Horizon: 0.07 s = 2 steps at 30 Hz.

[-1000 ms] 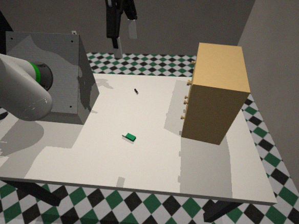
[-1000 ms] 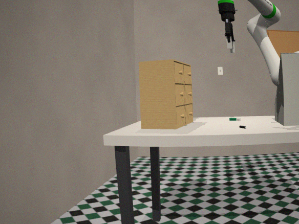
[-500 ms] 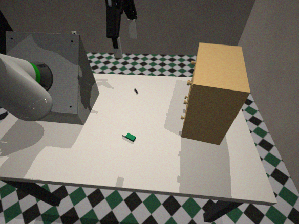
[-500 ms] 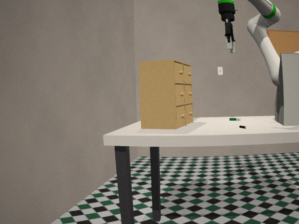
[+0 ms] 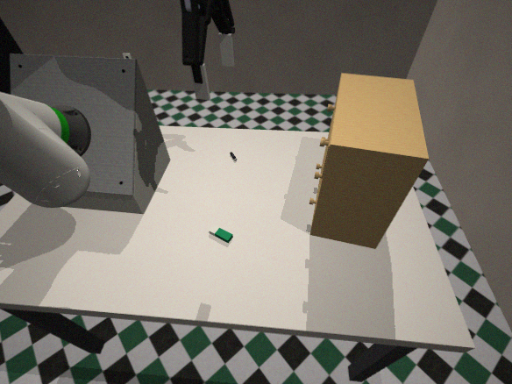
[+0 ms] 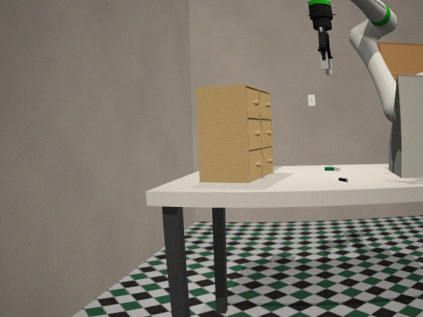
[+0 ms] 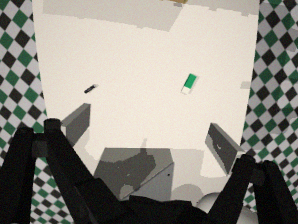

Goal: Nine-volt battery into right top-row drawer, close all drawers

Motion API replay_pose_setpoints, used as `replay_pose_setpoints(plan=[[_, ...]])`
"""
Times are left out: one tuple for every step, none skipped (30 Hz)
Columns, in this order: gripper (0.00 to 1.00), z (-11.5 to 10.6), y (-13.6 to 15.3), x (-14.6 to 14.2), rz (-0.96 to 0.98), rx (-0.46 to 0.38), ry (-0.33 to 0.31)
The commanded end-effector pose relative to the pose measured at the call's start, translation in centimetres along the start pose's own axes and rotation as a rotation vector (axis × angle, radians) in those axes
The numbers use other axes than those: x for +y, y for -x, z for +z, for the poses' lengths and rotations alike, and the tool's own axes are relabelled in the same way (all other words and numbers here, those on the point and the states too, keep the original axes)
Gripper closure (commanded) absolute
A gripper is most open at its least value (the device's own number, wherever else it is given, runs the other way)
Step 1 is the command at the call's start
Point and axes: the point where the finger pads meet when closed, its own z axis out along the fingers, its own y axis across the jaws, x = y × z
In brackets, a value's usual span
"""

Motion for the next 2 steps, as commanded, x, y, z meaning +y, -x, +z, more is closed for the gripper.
replay_pose_setpoints(plan=[[0.00,-0.02,-0.01,-0.01,0.000,0.000,0.000],[0.00,-0.02,-0.01,-0.01,0.000,0.000,0.000]])
